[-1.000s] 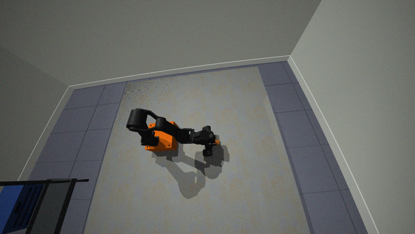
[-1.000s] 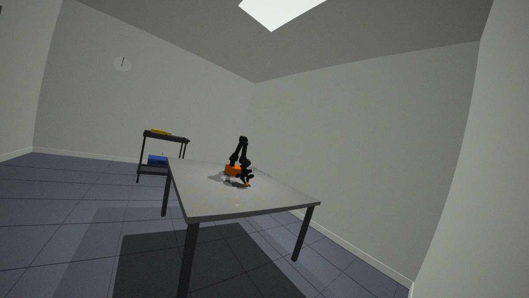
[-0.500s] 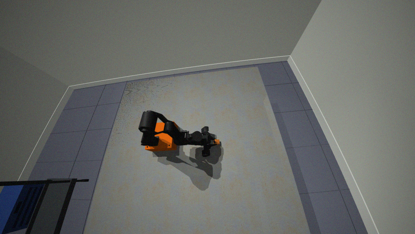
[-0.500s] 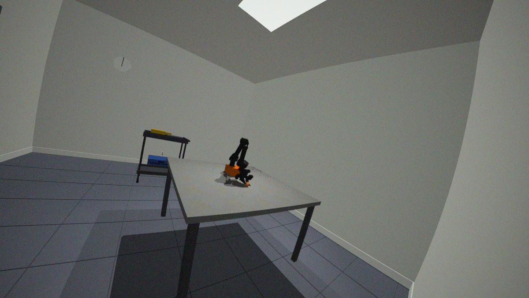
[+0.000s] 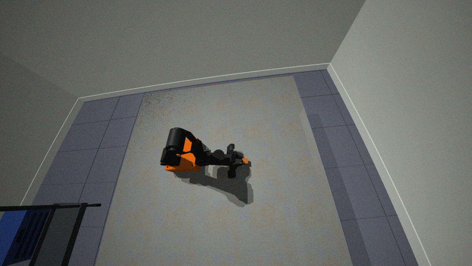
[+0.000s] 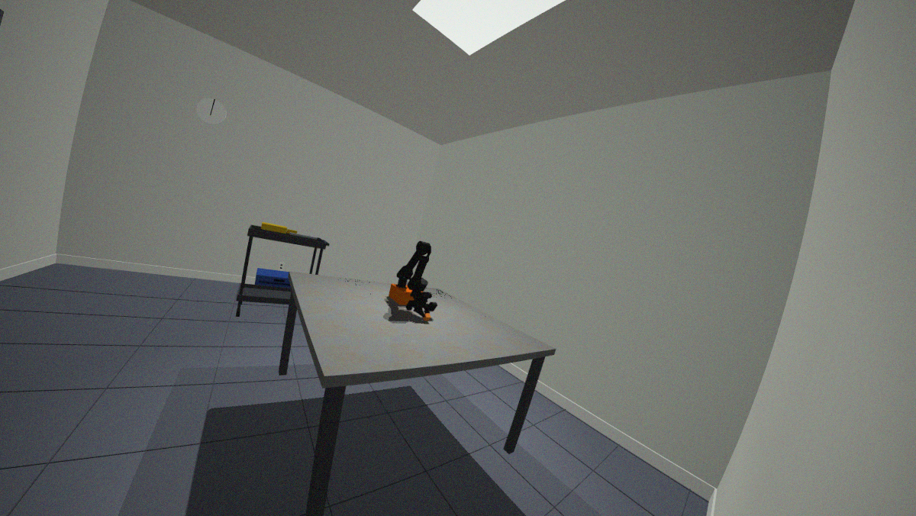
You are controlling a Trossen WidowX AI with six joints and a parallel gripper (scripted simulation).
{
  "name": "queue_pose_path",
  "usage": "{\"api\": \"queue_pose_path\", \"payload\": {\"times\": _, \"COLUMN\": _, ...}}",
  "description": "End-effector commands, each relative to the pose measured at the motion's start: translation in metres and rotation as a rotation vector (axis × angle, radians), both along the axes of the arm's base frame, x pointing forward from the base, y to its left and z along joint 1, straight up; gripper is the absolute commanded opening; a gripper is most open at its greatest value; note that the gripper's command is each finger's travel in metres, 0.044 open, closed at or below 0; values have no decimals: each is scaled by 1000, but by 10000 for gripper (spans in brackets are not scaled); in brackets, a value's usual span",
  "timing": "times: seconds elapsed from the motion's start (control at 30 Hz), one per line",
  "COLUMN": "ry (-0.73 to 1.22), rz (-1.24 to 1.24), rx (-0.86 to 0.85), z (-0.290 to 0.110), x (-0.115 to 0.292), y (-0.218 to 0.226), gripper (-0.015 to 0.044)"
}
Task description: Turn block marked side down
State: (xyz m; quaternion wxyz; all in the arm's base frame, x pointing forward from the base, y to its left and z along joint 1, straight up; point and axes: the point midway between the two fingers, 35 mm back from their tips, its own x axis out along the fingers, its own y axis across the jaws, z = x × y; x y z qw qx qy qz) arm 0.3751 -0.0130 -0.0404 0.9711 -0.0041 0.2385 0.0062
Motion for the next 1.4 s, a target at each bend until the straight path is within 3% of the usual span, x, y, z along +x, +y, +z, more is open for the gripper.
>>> {"api": "queue_pose_path", "payload": {"times": 0.0, "ry": 1, "rz": 2, "rx": 6, "z": -1, "x": -1, "y": 1, "gripper": 0}}
{"api": "queue_pose_path", "payload": {"times": 0.23, "ry": 1, "rz": 2, "rx": 6, "z": -1, "x": -1, "y": 1, "gripper": 0}}
{"api": "queue_pose_path", "payload": {"times": 0.8, "ry": 1, "rz": 2, "rx": 6, "z": -1, "x": -1, "y": 1, "gripper": 440}}
{"api": "queue_pose_path", "payload": {"times": 1.37, "ry": 1, "rz": 2, "rx": 6, "z": -1, "x": -1, "y": 1, "gripper": 440}}
